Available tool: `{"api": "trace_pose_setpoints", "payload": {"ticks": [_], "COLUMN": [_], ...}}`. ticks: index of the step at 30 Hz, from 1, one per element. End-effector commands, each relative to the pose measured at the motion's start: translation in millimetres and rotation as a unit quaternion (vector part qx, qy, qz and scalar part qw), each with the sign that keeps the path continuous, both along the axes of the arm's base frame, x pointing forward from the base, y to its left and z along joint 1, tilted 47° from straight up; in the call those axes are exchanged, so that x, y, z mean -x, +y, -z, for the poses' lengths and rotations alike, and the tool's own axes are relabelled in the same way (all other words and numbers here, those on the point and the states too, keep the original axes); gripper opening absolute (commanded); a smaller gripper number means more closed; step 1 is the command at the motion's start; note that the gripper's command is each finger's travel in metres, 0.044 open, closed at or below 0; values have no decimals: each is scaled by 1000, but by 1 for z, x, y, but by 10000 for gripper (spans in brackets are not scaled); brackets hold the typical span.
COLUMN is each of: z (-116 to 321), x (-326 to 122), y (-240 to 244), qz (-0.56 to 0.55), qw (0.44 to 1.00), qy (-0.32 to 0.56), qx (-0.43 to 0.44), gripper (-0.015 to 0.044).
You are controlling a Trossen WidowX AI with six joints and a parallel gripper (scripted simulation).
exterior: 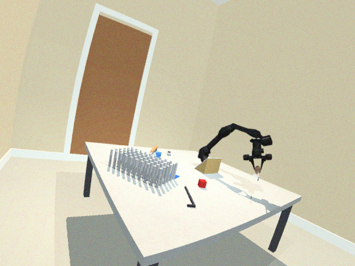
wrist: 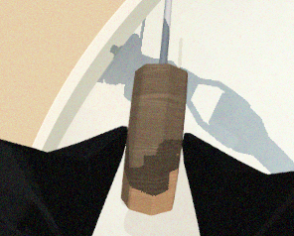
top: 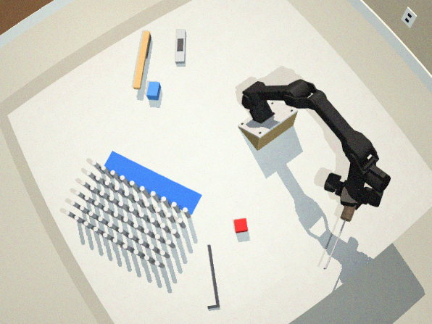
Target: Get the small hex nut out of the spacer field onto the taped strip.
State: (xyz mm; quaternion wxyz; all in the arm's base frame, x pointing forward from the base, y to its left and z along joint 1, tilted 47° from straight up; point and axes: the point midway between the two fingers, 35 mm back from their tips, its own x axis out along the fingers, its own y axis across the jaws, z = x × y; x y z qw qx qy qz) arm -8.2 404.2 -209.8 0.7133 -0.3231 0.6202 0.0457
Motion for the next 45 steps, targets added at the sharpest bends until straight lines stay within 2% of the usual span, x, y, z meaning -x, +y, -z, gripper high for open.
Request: {"api": "trace_pose_setpoints", "payload": {"ticks": [1,6,21,31,45], "z": [-15,-24,-113,-156,-216], "x": [-1,-6,-116,-162,-231], "y": [10,15,23,10,-32], "qz": [1,2,23,25,20], "qw": [1000,1000,999,998,998], "qy": [-3,-2,5,19,25], "qx": [-3,-4,-36,-53,-59], "gripper": [0,0,0,0,0]}}
